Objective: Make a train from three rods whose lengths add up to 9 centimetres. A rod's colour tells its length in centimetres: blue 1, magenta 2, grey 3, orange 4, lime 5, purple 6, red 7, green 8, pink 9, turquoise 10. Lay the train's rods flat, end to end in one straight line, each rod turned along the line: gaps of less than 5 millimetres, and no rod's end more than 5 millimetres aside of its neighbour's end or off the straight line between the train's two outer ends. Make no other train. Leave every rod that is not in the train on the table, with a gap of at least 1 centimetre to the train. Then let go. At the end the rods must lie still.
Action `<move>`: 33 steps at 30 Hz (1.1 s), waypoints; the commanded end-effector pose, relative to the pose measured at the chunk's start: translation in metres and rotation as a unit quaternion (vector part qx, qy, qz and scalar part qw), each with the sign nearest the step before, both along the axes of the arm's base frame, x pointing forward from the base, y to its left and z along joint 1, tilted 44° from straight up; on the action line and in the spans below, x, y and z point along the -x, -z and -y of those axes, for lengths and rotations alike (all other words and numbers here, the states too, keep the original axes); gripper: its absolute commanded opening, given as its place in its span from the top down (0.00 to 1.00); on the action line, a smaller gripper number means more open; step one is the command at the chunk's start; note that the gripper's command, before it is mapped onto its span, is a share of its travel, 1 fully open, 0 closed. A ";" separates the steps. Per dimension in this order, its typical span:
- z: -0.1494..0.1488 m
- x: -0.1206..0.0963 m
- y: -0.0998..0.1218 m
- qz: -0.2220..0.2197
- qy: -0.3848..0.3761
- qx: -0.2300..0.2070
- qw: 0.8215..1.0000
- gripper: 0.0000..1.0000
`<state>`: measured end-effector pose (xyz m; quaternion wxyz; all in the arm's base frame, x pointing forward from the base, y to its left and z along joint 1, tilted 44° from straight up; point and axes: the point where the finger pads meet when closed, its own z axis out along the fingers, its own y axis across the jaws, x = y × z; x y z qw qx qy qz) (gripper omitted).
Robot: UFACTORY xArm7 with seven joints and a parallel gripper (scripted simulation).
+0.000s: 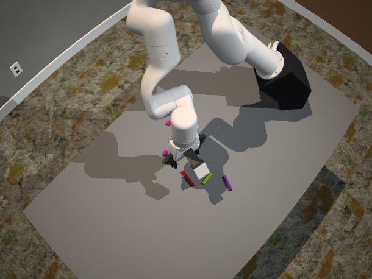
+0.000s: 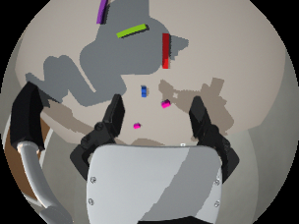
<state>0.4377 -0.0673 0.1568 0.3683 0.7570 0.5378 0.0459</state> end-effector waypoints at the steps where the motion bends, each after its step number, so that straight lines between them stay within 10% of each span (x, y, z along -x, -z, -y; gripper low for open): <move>1: -0.016 -0.035 0.017 -0.007 0.001 0.009 1.000 0.00; 5: -0.019 -0.039 0.021 -0.009 0.000 0.008 1.000 0.00; 6: -0.019 -0.039 0.021 -0.009 0.000 0.008 1.000 0.76; 33: -0.019 -0.039 0.021 -0.009 0.000 0.008 1.000 0.76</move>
